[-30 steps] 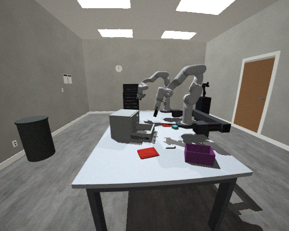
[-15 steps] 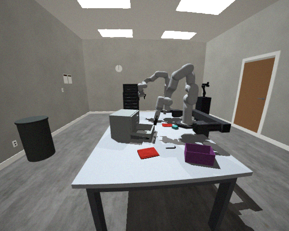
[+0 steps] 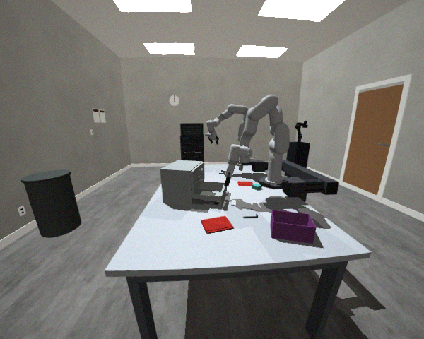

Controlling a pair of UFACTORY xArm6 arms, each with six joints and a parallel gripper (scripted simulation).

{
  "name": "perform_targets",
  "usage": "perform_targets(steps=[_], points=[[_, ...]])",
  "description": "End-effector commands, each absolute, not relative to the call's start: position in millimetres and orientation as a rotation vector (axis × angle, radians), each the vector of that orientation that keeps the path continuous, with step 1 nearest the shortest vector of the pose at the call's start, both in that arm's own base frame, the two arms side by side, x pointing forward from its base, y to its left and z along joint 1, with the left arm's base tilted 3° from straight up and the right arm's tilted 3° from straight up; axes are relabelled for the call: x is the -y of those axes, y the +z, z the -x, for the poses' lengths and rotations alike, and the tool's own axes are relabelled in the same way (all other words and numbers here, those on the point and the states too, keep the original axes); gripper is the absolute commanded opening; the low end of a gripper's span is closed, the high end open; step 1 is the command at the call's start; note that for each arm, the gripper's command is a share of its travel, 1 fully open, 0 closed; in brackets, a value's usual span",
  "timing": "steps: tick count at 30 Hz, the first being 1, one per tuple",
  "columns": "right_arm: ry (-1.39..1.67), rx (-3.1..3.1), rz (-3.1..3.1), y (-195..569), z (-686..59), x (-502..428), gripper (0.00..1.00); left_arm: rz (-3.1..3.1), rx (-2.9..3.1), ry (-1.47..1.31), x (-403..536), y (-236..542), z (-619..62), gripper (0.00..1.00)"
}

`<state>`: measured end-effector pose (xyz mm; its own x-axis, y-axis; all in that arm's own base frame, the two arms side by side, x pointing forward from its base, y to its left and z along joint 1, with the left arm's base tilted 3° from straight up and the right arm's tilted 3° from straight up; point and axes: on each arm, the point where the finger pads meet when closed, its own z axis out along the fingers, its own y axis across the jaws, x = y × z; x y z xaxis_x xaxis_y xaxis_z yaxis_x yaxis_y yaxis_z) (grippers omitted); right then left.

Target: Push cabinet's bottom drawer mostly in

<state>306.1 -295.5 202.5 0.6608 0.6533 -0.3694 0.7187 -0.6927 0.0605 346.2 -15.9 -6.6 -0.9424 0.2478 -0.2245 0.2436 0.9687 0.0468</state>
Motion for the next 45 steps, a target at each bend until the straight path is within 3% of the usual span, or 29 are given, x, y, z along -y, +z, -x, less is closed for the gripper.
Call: perform_targets(steps=[1,14,26,45], points=[[-0.418,-0.738,-2.826,210,-274,324,1.0,-0.366,-2.884,0.015,16,-8,-347,1.0],[-0.266,0.36,-2.968,227,-176,375,1.0,-0.367,-2.885,0.015,16,-9,-346,1.0],[-0.107,1.426,-2.706,245,-77,399,1.0,-0.367,-2.885,0.015,16,-9,-346,1.0],[0.018,2.131,-2.267,261,-5,401,1.0,-0.367,-2.885,0.015,16,-9,-346,1.0]])
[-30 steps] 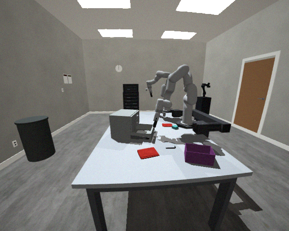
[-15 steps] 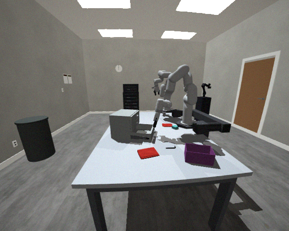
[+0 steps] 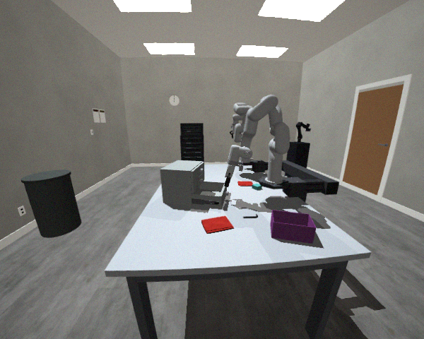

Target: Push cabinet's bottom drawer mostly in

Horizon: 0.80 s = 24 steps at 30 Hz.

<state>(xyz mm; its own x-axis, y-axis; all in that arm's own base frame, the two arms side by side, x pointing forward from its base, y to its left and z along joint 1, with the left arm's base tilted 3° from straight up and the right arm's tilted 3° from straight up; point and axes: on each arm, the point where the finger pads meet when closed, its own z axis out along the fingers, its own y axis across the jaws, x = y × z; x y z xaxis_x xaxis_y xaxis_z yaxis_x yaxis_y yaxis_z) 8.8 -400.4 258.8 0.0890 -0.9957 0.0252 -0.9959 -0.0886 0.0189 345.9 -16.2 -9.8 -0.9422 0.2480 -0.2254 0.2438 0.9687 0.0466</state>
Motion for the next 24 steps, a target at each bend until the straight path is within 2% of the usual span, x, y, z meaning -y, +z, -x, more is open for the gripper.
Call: perform_targets(steps=[1,13,14,24], points=[[0.022,2.149,-2.252,261.2,-3.2,400.8,1.0,-0.367,-2.885,0.015,16.1,-9.4,-346.5,1.0],[0.036,2.218,-2.192,263.0,4.8,400.3,1.0,-0.367,-2.885,0.015,16.1,-9.4,-346.5,1.0],[0.036,2.218,-2.192,263.0,4.8,400.3,1.0,-0.367,-2.885,0.015,16.1,-9.4,-346.5,0.0],[0.036,2.218,-2.192,263.0,4.8,400.3,1.0,-0.367,-2.885,0.015,16.1,-9.4,-346.5,0.0]])
